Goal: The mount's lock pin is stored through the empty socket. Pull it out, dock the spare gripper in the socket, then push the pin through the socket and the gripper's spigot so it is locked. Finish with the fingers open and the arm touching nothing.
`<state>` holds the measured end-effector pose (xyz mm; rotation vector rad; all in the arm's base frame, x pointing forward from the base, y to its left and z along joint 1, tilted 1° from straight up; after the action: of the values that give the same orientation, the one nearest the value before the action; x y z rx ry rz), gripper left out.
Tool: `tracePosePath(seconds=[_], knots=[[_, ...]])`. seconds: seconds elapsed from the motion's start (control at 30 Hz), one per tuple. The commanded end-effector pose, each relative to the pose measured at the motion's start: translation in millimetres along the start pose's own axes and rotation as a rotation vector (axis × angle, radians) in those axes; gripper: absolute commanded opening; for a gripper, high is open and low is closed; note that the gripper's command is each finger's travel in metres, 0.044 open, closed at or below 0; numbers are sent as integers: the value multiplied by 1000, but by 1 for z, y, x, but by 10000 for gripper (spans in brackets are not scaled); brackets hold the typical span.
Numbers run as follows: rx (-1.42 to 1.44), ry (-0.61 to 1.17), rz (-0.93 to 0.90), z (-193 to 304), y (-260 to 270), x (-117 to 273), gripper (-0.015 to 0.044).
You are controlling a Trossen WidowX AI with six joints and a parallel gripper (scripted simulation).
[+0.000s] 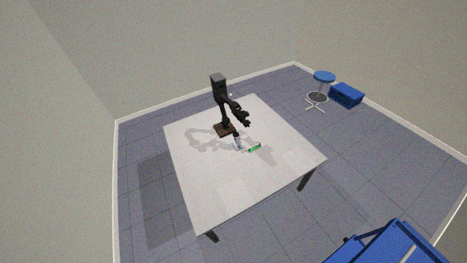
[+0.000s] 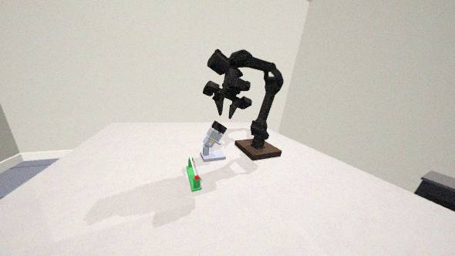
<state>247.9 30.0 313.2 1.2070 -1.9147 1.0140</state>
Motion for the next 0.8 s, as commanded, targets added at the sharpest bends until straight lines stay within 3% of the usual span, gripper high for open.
tracePosePath(seconds=[0.0, 0.47, 0.77], knots=[[4, 140, -59, -13, -27, -19, 180], [52, 683, -214, -40, -104, -128, 180], [58, 709, -219, -41, -106, -135, 180]])
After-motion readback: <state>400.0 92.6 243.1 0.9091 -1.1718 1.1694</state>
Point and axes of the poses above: the point midway between the two fingers, 35 mm back from their tips, its own x axis back along the fingers, its own y axis across the jaws, z = x × y, the point moved 9 cm from there along x, back along the fingers, and after that the axes turned 6 degrees about -x, right-handed, at the moved point
